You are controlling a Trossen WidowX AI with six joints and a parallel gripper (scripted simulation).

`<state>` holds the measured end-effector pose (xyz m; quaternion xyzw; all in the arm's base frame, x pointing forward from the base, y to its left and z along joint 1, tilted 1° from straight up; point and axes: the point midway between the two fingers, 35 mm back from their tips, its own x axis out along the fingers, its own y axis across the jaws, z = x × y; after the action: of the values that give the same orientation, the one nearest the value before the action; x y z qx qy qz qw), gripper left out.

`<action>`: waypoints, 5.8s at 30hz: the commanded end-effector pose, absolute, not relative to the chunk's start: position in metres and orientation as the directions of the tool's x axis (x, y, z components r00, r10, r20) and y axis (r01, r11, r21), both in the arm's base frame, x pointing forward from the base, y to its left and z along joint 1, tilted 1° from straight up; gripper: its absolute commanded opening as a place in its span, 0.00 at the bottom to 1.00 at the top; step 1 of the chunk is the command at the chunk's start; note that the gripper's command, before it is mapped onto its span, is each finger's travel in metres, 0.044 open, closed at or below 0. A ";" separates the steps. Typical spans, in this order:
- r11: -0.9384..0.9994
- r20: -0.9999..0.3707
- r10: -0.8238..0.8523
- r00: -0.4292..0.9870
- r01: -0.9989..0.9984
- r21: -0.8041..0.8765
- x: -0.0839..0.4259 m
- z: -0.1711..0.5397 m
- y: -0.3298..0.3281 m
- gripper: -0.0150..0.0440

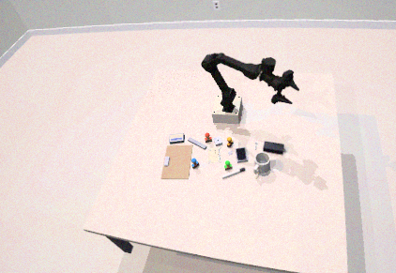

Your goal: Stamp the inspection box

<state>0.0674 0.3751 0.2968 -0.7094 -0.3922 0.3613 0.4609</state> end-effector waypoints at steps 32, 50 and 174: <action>0.964 -0.997 0.003 0.081 -0.265 -0.018 0.355 0.064 0.137 0.63; 0.981 -0.999 -0.001 0.047 -0.194 -0.010 0.358 0.046 0.127 0.63; 0.980 -0.999 0.002 0.048 -0.198 -0.007 0.358 0.021 0.125 0.25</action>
<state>0.3579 0.1244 0.0192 -0.0709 0.6869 0.0670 0.7202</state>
